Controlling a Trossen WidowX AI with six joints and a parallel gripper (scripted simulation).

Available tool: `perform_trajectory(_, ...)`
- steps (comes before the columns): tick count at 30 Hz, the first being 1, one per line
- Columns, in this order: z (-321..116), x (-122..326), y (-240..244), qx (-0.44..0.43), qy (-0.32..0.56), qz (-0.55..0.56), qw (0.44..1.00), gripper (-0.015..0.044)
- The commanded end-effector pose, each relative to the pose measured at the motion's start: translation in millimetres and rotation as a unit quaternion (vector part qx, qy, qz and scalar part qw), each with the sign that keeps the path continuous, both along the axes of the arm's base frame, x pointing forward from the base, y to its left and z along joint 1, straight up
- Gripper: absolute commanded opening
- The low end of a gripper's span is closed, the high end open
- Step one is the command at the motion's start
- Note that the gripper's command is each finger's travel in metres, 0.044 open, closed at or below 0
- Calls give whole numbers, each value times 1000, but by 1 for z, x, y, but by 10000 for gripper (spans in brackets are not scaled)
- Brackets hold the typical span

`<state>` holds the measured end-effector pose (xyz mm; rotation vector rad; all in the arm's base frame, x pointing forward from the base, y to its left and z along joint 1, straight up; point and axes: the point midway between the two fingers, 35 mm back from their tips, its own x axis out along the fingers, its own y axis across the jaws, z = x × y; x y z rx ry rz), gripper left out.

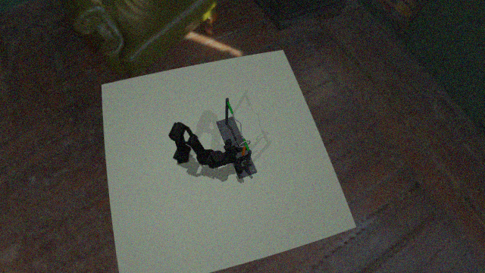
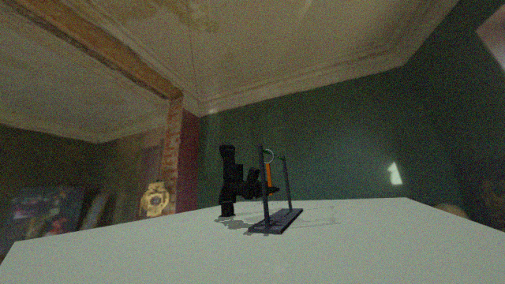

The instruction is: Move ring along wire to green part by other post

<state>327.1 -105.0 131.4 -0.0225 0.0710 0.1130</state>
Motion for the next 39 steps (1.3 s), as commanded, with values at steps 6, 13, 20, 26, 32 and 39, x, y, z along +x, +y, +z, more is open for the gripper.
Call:
perform_trajectory(6, -1, 10, 1, 2, -1, -2, 1000, 160)
perform_trajectory(13, -1, 10, 1, 2, -1, -2, 1000, 160)
perform_trajectory(20, -1, 10, 1, 2, -1, -2, 1000, 160)
perform_trajectory(26, -1, 10, 1, 2, -1, -2, 1000, 160)
perform_trajectory(32, -2, 9, 2, 1, 0, 0, 1000, 107)
perform_trajectory(39, -2, 9, 2, 1, 0, 0, 1000, -76)
